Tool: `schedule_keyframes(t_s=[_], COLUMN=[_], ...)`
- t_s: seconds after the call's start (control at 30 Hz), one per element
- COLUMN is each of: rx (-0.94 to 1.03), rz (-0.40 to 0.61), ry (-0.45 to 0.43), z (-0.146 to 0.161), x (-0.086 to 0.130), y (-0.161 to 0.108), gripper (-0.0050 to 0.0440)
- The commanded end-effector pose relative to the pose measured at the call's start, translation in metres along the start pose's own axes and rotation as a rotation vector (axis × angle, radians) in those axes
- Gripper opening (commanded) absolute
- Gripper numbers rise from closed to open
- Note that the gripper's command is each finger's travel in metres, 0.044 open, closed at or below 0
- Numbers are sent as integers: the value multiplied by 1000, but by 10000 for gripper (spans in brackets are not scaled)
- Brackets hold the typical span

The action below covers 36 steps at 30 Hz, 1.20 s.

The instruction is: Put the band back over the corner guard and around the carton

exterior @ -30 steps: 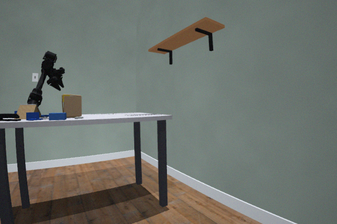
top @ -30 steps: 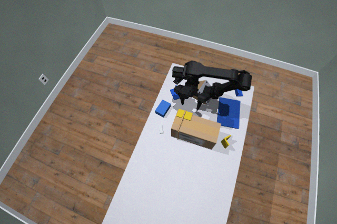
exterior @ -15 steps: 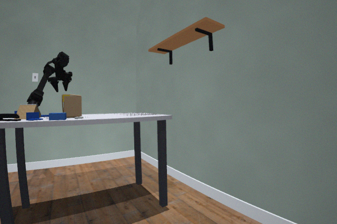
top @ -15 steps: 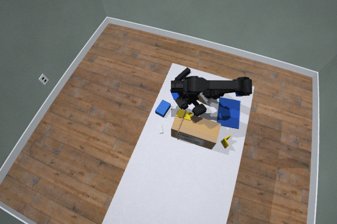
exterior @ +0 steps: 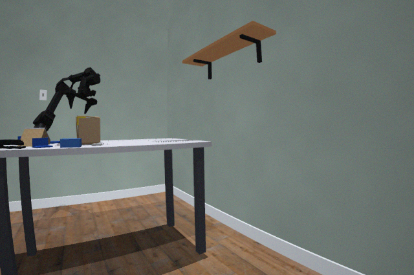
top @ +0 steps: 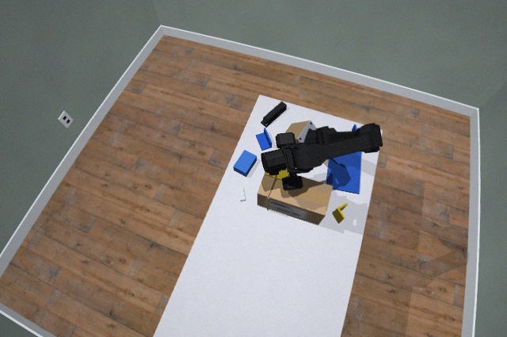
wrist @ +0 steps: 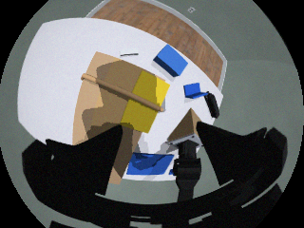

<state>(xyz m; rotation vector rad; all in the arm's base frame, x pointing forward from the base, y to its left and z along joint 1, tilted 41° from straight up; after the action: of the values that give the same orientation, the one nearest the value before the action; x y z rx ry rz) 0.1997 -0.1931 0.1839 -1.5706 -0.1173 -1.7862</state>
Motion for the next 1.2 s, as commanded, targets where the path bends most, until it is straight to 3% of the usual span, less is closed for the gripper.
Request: schedule_keyframes(t_s=[0.0,0.33,0.4,0.6,0.83,1.17], rx=[-120,-396,-396,-592,-783,-821], rz=[-66,-303,-303,-538,-765,-783], ry=[-150,-335,-335,-376,-325,-313], z=[21,61,61,92,119,123], x=[9,26,26,40,51,49], y=[1,-3,-3,-11,-21,-22], gripper=[440,440,440,440,440,440])
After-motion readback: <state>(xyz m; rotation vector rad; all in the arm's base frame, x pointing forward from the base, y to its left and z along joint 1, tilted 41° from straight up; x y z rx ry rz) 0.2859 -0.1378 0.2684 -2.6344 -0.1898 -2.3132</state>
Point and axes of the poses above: the point midway between the two fingers, 35 mm back from their tips, its own x axis back along the fingers, its own z axis across the jaws, y = z × x, the point moved 7 cm from there along x, back along the fingers, and after that the axes turned 4 degrees about x, right-handed, at the moved point
